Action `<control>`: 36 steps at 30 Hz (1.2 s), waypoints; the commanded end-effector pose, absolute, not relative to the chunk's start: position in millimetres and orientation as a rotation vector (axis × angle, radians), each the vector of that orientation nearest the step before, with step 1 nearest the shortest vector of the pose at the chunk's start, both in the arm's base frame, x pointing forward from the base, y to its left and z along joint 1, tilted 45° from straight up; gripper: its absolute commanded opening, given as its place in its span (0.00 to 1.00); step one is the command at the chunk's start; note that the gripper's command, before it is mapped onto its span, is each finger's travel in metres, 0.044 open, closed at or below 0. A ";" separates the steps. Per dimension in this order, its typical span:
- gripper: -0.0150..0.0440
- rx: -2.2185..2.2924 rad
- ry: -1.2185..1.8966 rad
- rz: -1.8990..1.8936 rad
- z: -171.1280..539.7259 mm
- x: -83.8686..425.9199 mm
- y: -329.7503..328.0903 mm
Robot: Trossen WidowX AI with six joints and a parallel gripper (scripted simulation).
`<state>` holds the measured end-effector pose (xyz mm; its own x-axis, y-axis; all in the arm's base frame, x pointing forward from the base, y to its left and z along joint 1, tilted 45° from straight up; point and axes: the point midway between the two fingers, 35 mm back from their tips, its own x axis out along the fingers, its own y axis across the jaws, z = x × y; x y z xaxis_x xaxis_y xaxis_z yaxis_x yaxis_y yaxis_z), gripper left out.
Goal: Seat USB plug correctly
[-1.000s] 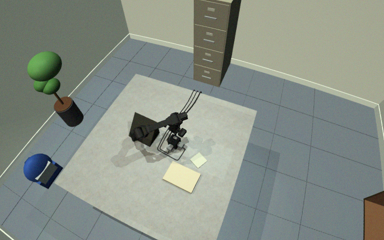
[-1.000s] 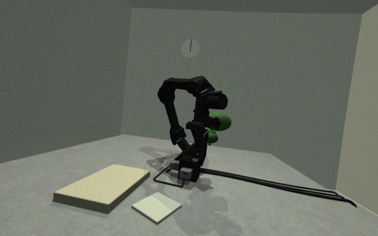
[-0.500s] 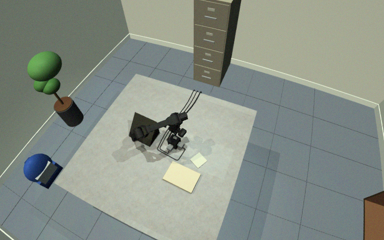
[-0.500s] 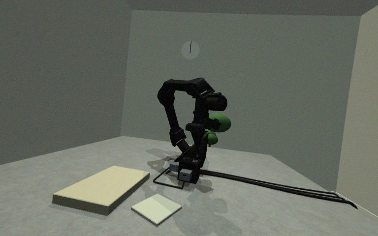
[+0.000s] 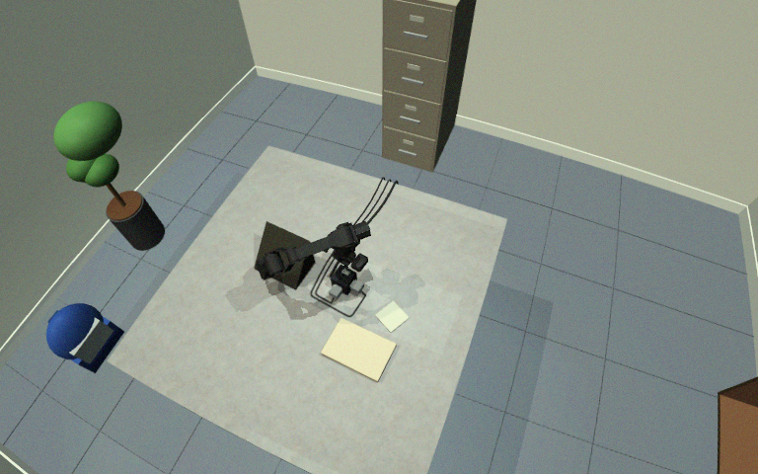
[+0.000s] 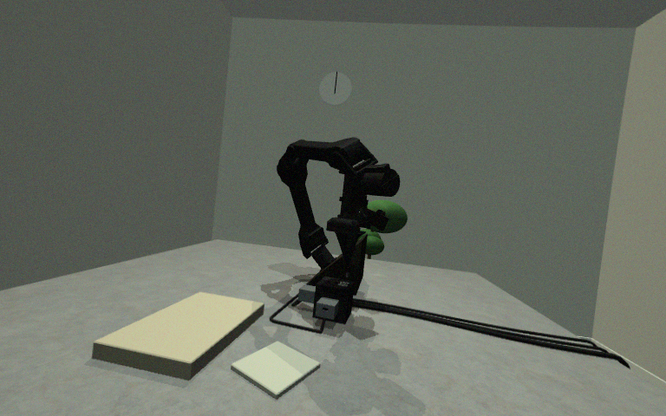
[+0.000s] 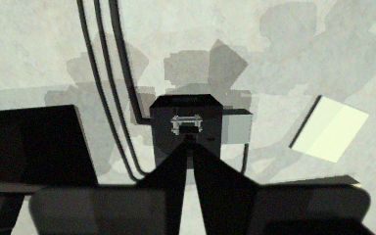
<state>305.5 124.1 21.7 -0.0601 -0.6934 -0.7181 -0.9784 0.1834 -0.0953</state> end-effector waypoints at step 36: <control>0.25 -1.601 1.821 0.590 20.0 304.5 118.3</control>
